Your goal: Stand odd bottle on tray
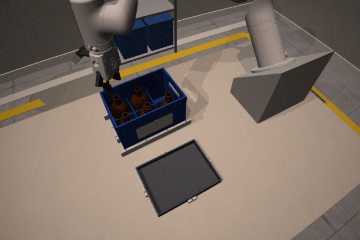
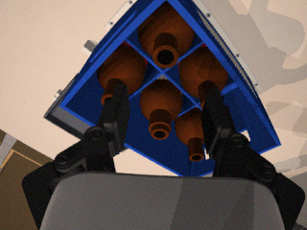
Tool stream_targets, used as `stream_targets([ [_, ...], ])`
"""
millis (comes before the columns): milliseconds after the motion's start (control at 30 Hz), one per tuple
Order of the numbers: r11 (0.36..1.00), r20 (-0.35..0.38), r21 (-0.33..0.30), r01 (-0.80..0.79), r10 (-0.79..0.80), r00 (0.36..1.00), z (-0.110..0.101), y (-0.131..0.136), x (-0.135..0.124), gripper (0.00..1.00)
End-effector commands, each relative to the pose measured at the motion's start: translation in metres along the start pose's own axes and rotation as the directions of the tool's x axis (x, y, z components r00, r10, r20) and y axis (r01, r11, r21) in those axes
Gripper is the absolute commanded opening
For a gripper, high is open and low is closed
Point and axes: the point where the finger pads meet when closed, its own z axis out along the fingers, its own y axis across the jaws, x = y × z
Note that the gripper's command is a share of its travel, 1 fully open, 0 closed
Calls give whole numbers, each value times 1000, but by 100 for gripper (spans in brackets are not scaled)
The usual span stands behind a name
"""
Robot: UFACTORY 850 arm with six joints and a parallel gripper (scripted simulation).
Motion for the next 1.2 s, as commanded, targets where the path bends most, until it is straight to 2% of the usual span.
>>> stream_targets([
  [0, 1000, -1, 1, -1, 1, 1000, -1, 0, 1, 65],
  [1167, 1000, -1, 1, -1, 1, 1000, 5, 0, 1, 65],
])
